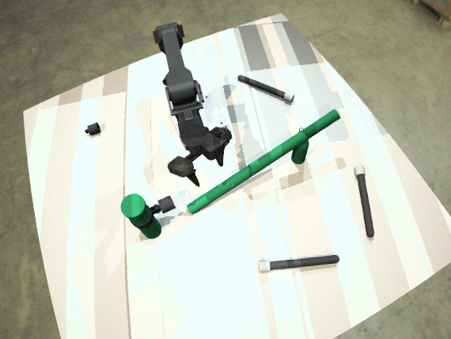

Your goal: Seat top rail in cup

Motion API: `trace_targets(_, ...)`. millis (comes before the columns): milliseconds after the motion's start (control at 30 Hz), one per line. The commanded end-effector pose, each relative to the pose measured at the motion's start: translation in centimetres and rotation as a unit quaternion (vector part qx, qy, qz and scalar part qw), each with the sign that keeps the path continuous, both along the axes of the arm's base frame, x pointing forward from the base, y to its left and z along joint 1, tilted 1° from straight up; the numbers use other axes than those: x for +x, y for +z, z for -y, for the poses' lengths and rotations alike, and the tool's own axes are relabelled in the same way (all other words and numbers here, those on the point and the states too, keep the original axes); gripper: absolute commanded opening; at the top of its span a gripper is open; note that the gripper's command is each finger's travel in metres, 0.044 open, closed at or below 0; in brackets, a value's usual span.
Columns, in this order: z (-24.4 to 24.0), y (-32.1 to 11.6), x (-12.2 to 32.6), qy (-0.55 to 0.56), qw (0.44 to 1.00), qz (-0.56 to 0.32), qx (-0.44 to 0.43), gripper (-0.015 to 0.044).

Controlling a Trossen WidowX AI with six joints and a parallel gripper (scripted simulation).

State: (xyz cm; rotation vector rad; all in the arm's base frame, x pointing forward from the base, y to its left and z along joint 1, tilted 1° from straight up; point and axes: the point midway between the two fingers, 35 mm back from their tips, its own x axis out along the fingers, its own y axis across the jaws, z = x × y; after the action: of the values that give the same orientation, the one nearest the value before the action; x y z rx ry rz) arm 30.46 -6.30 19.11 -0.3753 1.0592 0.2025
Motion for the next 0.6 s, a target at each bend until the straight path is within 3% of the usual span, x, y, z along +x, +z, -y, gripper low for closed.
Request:
trace_targets(0,-3.10,3.63,-1.36,-0.221,0.969,0.024,0.111,0.0440)
trace_targets(567,-3.17,3.13,-1.20,-0.180,0.980,0.008,0.087,0.0440)
